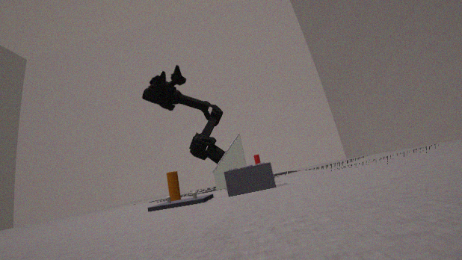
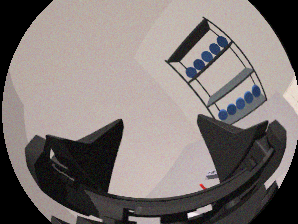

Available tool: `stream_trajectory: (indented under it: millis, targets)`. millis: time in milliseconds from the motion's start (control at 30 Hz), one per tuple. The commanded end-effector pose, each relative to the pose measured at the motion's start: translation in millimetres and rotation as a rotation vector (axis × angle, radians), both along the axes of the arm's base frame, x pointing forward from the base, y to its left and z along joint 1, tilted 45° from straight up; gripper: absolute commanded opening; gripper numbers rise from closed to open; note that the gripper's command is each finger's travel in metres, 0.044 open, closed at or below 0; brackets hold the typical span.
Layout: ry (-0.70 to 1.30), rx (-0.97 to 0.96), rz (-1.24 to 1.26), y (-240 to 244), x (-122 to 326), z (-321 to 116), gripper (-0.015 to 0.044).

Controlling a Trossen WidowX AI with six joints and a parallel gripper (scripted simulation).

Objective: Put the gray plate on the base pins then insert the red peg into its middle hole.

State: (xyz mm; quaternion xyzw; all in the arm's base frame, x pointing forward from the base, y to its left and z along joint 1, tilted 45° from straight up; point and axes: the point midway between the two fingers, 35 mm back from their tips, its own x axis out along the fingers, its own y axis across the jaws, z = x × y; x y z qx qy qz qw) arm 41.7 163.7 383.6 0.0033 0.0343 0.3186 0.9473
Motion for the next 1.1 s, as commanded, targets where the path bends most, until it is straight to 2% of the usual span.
stream_trajectory:
  millis: [0, 100, 267, 567, 833, 1067]
  targets:
    - [0.0, 0.0, 0.0, 0.0, 0.0, 0.0, 0.0426]
    - [0.114, 0.09, -0.027, -18.2, 12.4, 4.4, 0.044]
    - [0.508, 0.355, -0.141, -72.0, 62.7, 3.0, 0.044]
    - [1.167, 0.637, -0.491, -126.0, 159.5, -52.2, 0.044]
    - [1.495, 0.684, -0.888, -134.2, 221.1, -117.6, 0.044]
    - [1.596, 0.631, -1.326, -125.2, 264.4, -187.5, 0.044]
